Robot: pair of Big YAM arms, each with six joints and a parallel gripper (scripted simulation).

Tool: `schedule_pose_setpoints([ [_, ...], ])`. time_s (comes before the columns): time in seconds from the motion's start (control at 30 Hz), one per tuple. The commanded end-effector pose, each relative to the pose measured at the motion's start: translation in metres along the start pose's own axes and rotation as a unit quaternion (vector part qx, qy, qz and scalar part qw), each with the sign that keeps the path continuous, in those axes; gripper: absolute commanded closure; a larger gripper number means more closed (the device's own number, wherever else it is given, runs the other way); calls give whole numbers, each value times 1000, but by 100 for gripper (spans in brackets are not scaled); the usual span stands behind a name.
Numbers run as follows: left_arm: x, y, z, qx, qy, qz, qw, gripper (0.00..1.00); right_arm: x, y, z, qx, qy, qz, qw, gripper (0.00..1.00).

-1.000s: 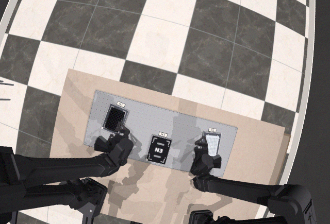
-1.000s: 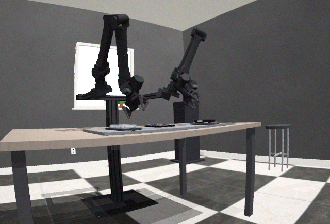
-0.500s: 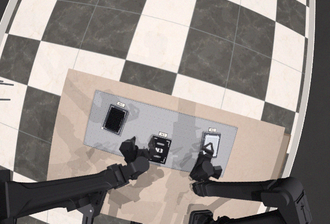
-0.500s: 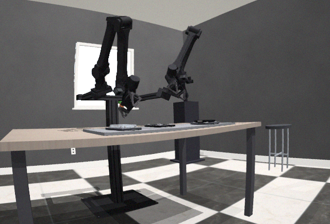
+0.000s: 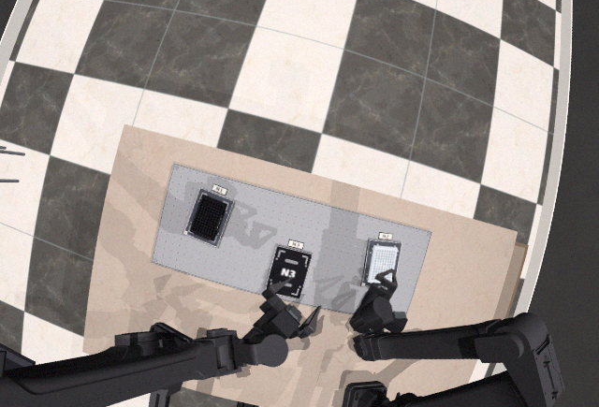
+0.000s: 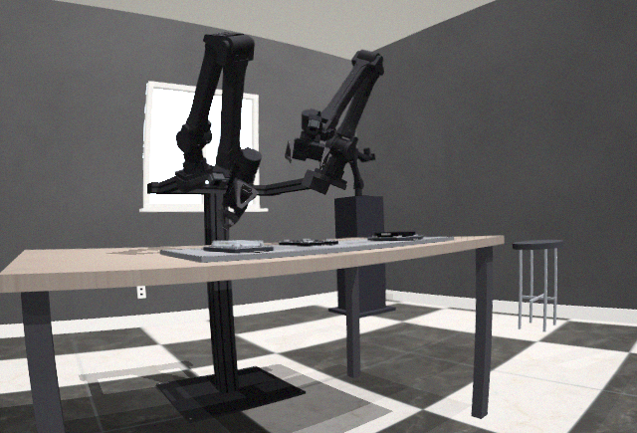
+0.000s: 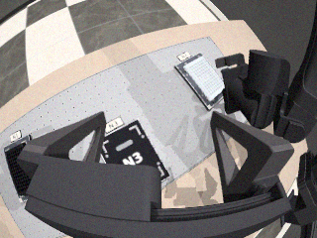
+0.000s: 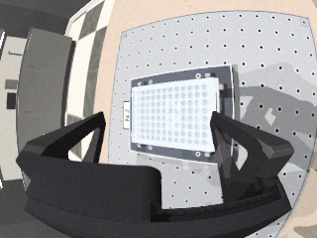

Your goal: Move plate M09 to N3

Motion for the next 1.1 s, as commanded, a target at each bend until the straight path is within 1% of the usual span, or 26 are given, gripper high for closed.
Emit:
schedule_pose_setpoints([
  [0.0, -39, -53, -9, 70, -54, 119, 989, 0, -8, -13, -4, 7, -6, 5, 1000, 0],
  [0.03, -40, -65, -15, 87, -60, 144, 984, 0, -8, -13, -4, 7, -6, 4, 1000, 0],
  [0.07, -48, -81, -19, 105, -74, 163, 978, 0, -10, -15, -5, 9, -5, 1, 1000, 0],
  [0.17, -49, -113, -37, 152, -94, 219, 959, 0, -10, -15, -5, 9, -5, 0, 1000, 0],
  [0.23, -49, -113, -37, 152, -94, 219, 959, 0, -10, -15, -5, 9, -5, 0, 1000, 0],
  [0.33, -44, -132, -47, 180, -101, 249, 946, 0, -10, -15, -5, 9, -5, 0, 1000, 0],
  [0.4, -45, -139, -51, 191, -105, 254, 942, 0, -9, -17, -5, 12, -4, -12, 1000, 0],
  [0.43, -44, -140, -52, 193, -105, 248, 943, 0, -8, -8, -2, 6, -6, -13, 1000, 0],
  [0.5, -44, -142, -53, 197, -105, 246, 943, 0, -4, 2, 3, 3, -2, -41, 999, 0],
  [0.6, -45, -140, -51, 196, -104, 242, 945, 0, 7, 14, 10, 0, 16, -118, 993, 0],
  [0.67, -45, -141, -52, 197, -104, 242, 944, 0, 19, 30, 18, -8, 38, -179, 983, 0],
  [0.73, -45, -142, -53, 198, -104, 242, 944, 0, 31, 51, 26, -20, 65, -243, 968, 0],
  [0.8, -45, -142, -53, 198, -104, 242, 944, 0, 31, 51, 26, -20, 65, -243, 968, 0],
  [0.9, -45, -142, -53, 198, -104, 242, 944, 0, 39, 66, 36, -26, 93, -324, 941, 0],
  [1.07, -45, -142, -53, 199, -104, 242, 944, 0, 43, 71, 48, -23, 137, -436, 889, 0],
])
Point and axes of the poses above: on each arm, the point where the finger pads meet when closed, its own z axis out along the fingers, its own y axis across the jaws, x = y × z, the point moved 1 cm from there along -z, back along the fingers, and after that the axes turned 5 degrees about -z, right-handed, at the moved point
